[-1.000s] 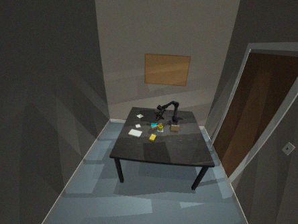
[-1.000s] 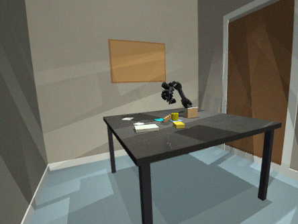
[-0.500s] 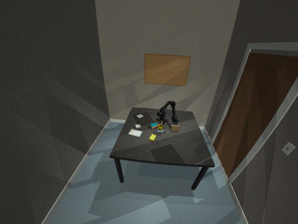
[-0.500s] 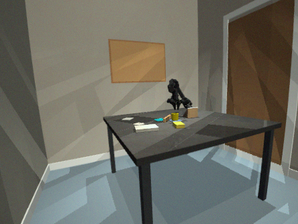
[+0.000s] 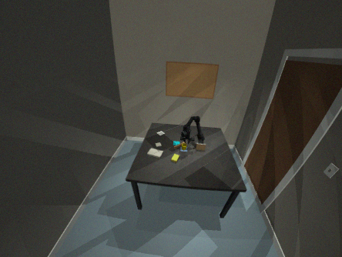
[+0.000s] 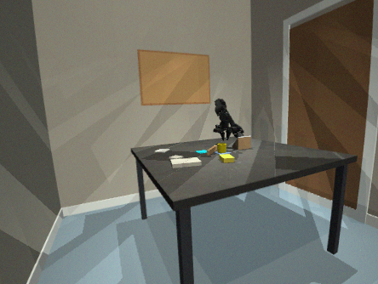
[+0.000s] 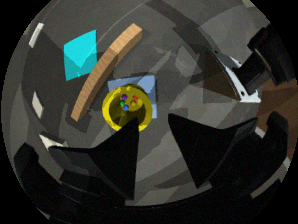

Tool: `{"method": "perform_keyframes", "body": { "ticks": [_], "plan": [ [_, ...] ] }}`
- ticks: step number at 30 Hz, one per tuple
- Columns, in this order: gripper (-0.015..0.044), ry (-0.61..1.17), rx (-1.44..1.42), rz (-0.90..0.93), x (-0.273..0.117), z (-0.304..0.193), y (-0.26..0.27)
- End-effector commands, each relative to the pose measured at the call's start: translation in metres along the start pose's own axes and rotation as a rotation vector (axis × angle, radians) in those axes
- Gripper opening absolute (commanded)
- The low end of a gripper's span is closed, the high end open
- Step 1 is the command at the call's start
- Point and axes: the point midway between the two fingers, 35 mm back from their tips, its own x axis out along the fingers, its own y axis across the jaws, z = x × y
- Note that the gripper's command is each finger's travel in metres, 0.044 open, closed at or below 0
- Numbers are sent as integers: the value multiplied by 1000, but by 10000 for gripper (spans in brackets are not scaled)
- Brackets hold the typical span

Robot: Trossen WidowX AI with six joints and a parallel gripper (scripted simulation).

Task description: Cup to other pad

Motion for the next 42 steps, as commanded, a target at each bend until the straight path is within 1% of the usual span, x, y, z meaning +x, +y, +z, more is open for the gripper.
{"method": "perform_keyframes", "body": {
  "ticks": [1,36,42],
  "plan": [
    [167,-7,11,6,1,0,2],
    [167,-9,12,7,58,2,3],
    [167,-10,12,7,60,2,2]
  ]
}}
